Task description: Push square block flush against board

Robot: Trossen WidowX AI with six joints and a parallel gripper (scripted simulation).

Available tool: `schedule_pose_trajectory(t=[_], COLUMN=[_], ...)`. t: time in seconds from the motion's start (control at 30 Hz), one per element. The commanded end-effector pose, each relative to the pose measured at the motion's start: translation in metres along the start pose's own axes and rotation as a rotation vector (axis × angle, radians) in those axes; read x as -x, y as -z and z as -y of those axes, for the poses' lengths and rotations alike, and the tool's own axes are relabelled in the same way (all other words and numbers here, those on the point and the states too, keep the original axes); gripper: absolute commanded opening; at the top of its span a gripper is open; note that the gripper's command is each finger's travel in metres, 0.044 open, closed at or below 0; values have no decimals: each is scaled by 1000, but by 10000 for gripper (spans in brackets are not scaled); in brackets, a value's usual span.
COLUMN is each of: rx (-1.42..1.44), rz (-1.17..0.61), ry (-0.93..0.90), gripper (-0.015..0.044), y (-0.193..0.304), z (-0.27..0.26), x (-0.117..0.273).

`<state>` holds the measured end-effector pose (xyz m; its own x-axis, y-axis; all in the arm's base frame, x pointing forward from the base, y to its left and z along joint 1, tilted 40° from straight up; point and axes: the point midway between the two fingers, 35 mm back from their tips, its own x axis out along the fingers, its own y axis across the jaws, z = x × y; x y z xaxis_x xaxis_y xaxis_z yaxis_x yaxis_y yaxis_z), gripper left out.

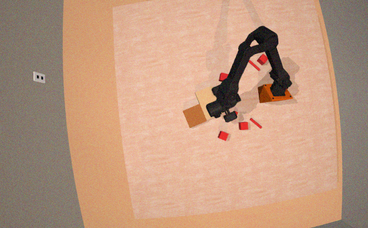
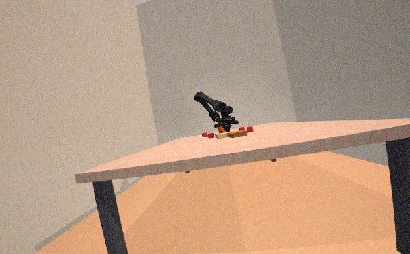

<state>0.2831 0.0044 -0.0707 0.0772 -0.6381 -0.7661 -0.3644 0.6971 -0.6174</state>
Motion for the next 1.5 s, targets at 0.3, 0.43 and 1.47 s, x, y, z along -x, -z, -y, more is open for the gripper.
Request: schedule_pose_trajectory(t=[0.3,0.43,1.47], rx=[-3,-3,-2], rz=[6,5,4], ry=[2,2,0], gripper=[0,0,0], y=[9,15,43], z=[1,1,0], x=[0,0,54])
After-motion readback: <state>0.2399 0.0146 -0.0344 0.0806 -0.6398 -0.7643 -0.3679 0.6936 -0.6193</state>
